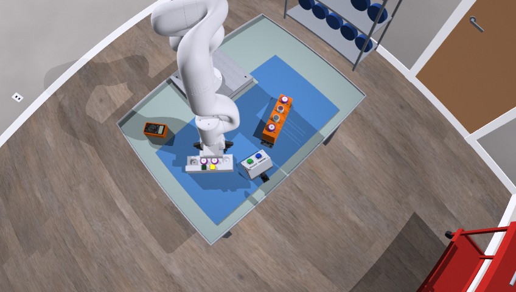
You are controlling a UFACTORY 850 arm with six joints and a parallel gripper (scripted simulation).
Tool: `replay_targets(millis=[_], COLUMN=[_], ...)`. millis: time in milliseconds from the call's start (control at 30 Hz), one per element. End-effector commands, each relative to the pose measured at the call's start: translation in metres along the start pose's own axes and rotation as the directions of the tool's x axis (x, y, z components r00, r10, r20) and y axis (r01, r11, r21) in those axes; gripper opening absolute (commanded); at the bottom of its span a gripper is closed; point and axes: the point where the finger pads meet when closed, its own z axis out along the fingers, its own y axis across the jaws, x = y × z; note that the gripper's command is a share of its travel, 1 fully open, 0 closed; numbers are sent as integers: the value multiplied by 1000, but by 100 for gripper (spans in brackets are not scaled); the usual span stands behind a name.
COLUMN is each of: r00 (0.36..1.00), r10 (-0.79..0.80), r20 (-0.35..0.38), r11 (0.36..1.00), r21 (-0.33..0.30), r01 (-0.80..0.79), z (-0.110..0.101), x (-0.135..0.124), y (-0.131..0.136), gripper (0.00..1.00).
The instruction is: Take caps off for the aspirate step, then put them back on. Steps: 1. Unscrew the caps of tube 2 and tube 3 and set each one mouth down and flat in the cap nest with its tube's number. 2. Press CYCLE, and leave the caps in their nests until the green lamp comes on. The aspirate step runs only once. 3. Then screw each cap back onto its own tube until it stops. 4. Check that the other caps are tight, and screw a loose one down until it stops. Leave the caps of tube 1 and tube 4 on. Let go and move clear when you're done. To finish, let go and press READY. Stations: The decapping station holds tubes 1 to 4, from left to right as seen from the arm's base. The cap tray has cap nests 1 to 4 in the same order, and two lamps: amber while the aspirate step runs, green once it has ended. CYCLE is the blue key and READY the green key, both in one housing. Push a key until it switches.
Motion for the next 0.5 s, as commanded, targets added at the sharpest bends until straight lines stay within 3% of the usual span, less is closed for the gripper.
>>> replay_targets(millis=[0,200,467], r00=[1000,1000,1000], r10=[-7,-7,-7], r20=[17,17,17], r11=[999,999,999], r21=[44,44,44], r01=[6,6,6], z=[1,6,7], x=[1,-5,-5], y=[17,66,70], gripper=[100,100,100])
